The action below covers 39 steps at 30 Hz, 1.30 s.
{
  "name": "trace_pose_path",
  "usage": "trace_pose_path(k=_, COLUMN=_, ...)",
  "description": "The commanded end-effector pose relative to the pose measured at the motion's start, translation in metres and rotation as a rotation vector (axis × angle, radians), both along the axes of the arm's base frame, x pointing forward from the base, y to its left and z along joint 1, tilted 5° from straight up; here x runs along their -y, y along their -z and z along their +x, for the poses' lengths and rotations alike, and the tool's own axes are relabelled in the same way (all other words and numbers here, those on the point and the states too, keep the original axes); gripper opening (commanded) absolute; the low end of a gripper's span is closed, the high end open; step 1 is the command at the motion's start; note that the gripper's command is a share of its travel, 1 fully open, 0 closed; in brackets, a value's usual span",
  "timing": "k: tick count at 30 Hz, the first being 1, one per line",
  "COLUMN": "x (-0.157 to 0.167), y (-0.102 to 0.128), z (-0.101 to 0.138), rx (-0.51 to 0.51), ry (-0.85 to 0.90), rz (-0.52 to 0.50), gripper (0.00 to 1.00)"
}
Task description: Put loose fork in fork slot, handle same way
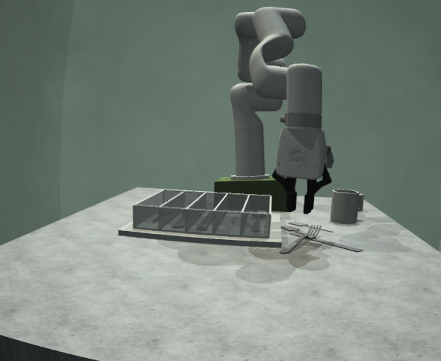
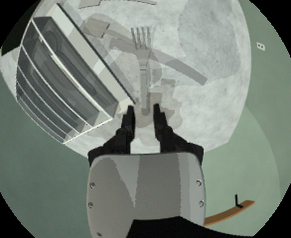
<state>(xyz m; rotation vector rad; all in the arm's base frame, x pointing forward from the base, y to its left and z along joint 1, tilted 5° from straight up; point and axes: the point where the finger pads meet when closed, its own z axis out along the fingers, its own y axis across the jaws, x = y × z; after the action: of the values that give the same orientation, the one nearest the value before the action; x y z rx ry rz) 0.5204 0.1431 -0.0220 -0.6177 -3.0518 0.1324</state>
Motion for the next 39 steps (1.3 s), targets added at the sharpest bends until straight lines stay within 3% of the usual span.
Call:
trace_pose_path(k=1, x=0.000, y=0.003, z=0.002, rx=0.004, ry=0.000, rz=0.001, gripper=0.31)
trace_pose_path(k=39, x=0.003, y=0.042, z=0.001, rx=0.004, ry=0.000, rz=0.001, gripper=0.31)
